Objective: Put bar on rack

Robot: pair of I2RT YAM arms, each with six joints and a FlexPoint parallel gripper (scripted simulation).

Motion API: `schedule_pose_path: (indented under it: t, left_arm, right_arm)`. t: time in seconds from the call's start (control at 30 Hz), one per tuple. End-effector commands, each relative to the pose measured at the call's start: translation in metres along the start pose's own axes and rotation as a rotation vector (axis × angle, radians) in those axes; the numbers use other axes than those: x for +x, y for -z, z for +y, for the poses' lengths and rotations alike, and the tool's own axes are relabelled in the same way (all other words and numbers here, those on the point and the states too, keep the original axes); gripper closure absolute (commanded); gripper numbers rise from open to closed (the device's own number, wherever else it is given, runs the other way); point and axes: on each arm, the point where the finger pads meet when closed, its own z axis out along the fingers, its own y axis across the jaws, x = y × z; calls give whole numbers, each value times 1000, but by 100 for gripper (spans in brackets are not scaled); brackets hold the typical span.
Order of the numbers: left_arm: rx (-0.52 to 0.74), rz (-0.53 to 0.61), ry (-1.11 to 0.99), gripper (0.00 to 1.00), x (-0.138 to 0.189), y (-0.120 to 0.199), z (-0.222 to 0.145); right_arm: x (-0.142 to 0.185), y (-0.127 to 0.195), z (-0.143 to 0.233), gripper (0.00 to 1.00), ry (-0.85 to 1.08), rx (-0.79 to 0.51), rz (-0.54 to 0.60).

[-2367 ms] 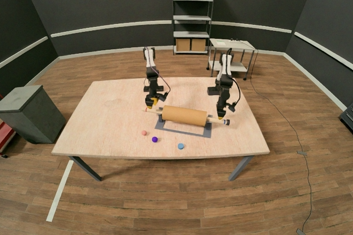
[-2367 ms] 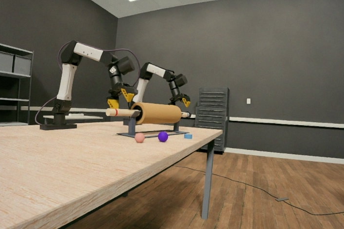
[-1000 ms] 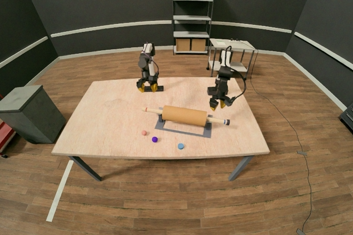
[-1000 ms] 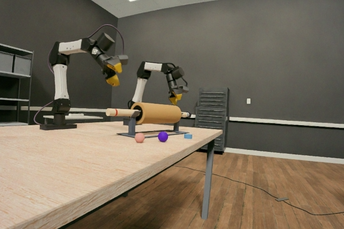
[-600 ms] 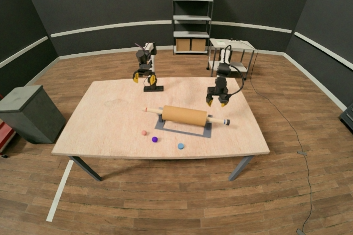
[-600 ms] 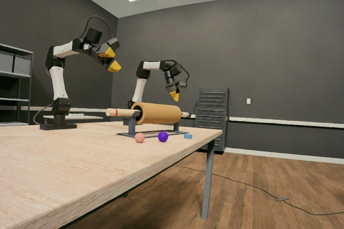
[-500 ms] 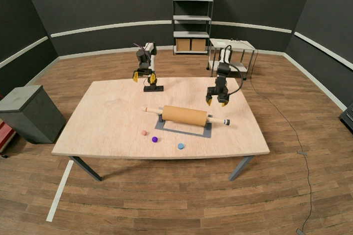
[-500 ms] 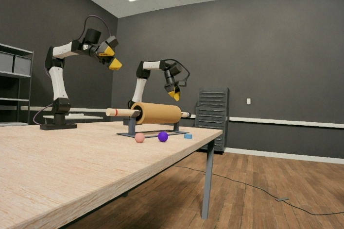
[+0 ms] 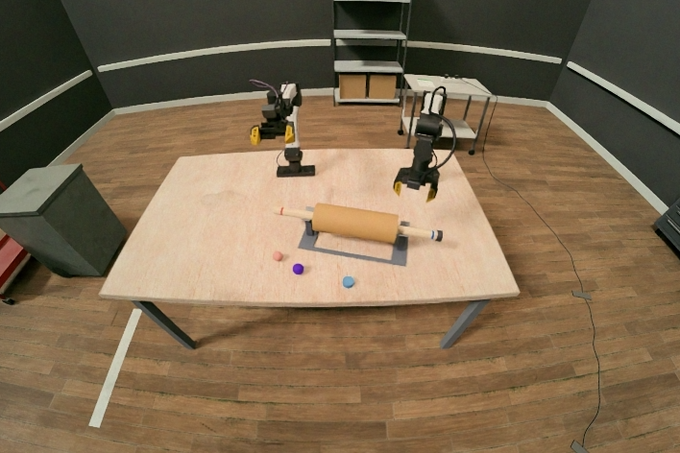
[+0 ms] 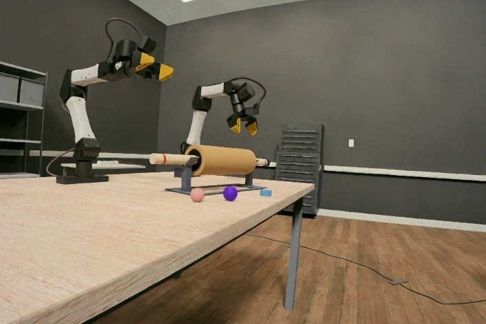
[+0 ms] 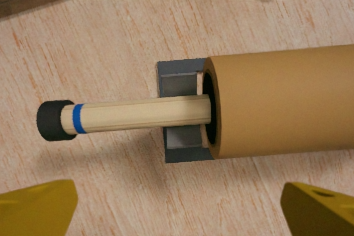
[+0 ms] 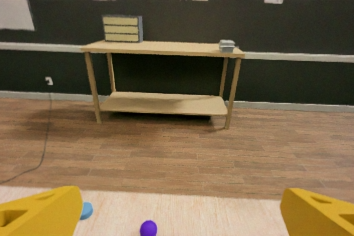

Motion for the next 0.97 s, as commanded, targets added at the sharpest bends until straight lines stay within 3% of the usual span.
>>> schedule_pose_path:
  t: [0.0, 0.93]
  left_arm:
    - [14, -38, -41, 0, -11, 11, -6]
    - [5, -27, -36, 0, -7, 9, -3]
  right_arm:
    - [-5, -1, 0, 0, -37, 29, -40]
    - [-11, 0, -1, 0, -30, 27, -49]
